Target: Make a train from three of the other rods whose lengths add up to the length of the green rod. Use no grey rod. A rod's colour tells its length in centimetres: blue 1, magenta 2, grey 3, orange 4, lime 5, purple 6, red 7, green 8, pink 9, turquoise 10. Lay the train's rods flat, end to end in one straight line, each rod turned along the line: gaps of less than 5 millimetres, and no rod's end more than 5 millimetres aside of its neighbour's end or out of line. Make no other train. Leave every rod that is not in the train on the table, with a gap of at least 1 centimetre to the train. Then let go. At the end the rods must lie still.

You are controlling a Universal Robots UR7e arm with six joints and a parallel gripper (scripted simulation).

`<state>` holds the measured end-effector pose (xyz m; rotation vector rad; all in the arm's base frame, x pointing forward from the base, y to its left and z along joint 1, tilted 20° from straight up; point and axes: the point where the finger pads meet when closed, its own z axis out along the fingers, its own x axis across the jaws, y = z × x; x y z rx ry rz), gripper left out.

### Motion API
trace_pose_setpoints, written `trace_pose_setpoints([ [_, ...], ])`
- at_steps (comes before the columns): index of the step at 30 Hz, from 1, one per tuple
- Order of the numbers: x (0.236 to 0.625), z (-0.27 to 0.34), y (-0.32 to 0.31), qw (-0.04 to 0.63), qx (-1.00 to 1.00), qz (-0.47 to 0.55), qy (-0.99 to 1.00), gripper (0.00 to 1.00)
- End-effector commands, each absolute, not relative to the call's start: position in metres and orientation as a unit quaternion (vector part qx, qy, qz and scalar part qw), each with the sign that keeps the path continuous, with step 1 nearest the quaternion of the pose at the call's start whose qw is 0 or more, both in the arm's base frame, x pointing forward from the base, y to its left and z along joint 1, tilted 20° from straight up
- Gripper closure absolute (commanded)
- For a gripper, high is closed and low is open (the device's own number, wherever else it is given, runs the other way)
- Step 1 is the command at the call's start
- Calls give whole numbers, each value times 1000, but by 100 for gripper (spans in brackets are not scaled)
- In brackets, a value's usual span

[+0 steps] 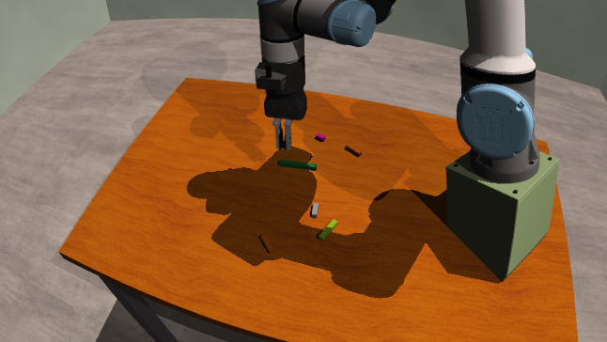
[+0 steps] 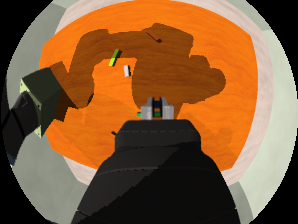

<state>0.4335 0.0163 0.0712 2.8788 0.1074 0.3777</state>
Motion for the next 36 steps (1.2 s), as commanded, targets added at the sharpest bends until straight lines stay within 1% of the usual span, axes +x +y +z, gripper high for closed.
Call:
trace_pose_setpoints([
  [1,436,73,11,113,984,134,2,76],
  [22,436,72,10,113,984,135,-4,76],
  [28,438,66,9,113,984,135,-4,76],
  [36,446,39,3,113,984,135,-4,76],
])
